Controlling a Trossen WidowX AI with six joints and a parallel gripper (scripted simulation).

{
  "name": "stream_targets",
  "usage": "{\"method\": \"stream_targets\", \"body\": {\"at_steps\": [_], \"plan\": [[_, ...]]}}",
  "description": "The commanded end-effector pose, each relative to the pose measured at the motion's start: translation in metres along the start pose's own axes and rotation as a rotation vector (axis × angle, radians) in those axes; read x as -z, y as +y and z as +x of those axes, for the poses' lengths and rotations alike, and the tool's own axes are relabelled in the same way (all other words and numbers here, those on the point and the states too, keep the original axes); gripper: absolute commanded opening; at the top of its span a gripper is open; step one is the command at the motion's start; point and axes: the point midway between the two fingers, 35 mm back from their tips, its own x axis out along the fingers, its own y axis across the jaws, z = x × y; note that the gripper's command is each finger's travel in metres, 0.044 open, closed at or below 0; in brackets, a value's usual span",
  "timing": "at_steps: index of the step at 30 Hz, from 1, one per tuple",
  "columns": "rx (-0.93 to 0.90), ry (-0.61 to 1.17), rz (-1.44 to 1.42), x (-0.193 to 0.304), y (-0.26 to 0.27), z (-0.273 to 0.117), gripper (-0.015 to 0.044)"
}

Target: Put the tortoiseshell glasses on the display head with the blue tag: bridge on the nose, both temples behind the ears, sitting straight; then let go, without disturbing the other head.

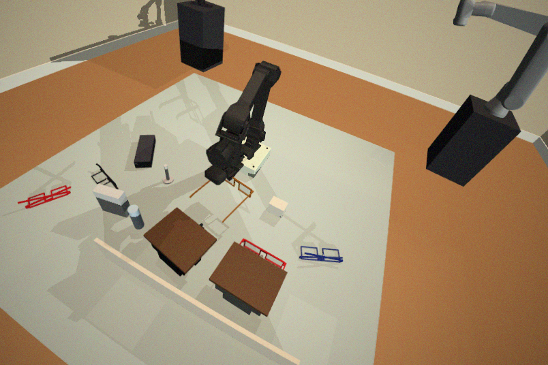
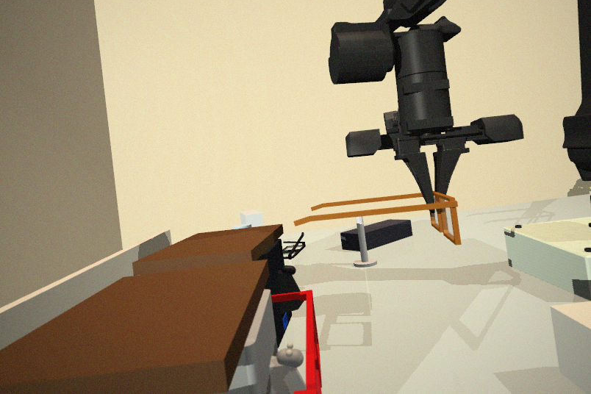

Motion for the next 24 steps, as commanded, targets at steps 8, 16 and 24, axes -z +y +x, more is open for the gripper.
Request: {"method": "stream_targets", "body": {"at_steps": [8,16,24], "plan": [[0.001,-0.018,-0.009,0.0,-0.002,0.015,0.0],[0.017,-0.022,-0.009,0.001,-0.002,0.022,0.0],[0.017,-0.022,-0.009,0.001,-0.002,0.029,0.0]]}}
